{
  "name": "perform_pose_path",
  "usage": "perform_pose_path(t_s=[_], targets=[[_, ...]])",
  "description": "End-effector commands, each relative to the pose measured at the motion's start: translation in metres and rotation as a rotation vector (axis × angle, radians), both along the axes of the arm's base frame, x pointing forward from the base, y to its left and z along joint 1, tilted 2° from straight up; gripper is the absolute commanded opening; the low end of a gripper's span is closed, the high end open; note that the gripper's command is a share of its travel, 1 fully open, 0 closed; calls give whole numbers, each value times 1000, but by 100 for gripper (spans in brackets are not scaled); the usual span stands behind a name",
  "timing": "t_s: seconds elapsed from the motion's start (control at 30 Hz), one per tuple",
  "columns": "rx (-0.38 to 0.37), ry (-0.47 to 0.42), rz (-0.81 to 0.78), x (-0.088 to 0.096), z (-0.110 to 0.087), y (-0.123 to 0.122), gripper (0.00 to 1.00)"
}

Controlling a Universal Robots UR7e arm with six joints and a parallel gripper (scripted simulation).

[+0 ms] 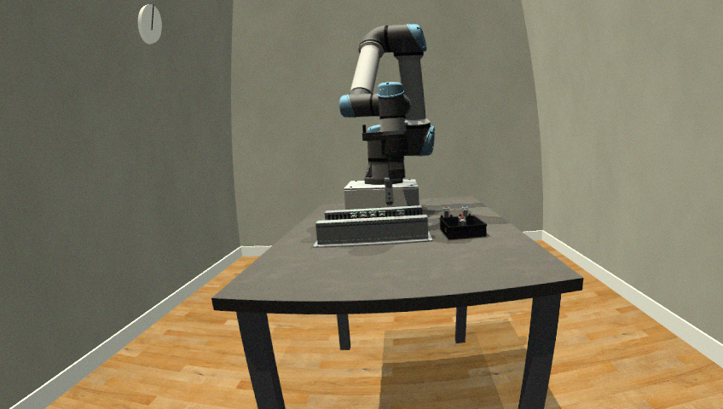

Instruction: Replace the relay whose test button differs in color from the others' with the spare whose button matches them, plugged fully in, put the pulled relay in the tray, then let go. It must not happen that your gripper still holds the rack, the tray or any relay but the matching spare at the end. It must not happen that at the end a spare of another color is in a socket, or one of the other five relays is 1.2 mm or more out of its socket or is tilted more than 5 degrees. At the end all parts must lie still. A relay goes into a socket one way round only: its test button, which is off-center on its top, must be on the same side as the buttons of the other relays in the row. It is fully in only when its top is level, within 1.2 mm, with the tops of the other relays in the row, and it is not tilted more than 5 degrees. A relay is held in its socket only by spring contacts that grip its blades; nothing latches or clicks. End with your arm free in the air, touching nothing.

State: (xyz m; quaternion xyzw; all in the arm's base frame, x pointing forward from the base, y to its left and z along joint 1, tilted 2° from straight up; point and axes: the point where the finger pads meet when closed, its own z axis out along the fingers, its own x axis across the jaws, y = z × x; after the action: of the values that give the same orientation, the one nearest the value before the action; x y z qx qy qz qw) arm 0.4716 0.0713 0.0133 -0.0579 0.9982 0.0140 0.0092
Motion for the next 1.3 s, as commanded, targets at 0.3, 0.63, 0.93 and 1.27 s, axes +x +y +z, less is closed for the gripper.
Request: perform_pose_path(t_s=[0.3,0.63,0.93,1.27], targets=[[0,-1,0,-1,1,1,0],[0,-1,0,-1,-11,2,0],[0,-1,0,-1,-11,2,0],[0,-1,0,-1,-23,3,0]])
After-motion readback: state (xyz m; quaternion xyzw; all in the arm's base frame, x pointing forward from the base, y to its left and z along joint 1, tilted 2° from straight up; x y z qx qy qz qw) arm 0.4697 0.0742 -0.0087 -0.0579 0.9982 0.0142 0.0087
